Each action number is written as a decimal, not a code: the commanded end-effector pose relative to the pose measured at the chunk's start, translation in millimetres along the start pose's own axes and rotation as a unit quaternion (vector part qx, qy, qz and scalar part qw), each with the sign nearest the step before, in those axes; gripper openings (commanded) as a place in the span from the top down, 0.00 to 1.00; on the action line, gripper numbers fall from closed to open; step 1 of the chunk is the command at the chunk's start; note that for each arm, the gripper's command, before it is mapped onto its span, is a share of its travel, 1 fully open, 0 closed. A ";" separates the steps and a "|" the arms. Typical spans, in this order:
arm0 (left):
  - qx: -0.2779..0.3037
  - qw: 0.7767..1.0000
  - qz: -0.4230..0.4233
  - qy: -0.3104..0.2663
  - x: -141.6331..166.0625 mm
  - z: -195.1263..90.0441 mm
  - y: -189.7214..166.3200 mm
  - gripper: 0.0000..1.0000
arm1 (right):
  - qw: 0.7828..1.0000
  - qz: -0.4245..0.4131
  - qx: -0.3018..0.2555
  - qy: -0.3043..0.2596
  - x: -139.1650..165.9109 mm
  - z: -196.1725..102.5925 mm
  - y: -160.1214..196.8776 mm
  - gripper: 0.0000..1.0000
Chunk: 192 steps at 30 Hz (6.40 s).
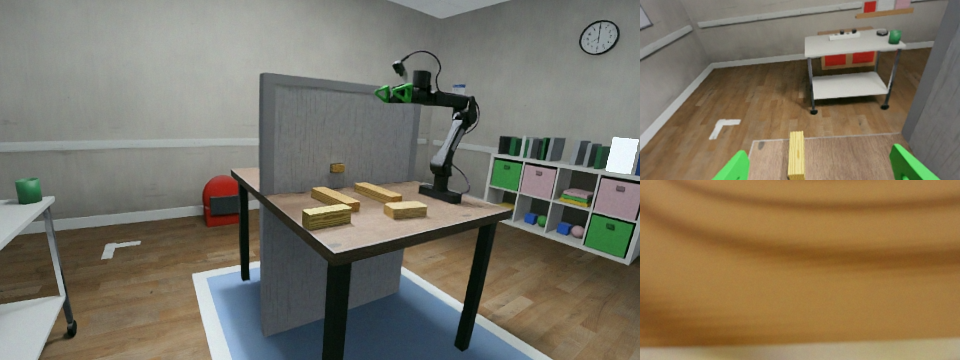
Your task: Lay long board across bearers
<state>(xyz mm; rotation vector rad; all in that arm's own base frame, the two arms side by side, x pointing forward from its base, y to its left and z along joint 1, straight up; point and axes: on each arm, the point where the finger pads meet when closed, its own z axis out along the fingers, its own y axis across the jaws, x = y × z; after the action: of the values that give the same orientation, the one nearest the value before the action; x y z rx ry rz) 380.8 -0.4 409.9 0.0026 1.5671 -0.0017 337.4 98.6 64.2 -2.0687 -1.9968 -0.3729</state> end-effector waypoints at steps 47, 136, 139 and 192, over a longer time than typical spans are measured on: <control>-0.004 0.999 -0.004 -0.037 -30.8 -6.0 2.4 0.00 | 0.998 -0.018 -0.056 0.035 91.5 -3.0 26.0 1.00; -0.004 0.999 -0.004 -0.037 -30.8 -6.0 2.4 0.00 | 0.999 -0.012 -0.041 0.032 101.3 20.0 14.2 1.00; -0.004 0.999 -0.004 -0.037 -30.8 -6.0 2.4 0.00 | 0.999 -0.010 -0.035 0.029 99.5 24.0 9.4 1.00; -0.004 0.999 -0.004 -0.037 -30.8 -6.0 2.4 0.00 | 1.000 -0.011 -0.012 0.016 94.4 9.7 5.1 0.22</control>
<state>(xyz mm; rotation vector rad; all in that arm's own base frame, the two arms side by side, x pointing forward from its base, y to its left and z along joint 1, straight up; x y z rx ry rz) 380.8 -0.4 409.9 0.0026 1.5671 -0.0017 342.8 188.8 60.6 -2.0657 -2.0005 -0.3780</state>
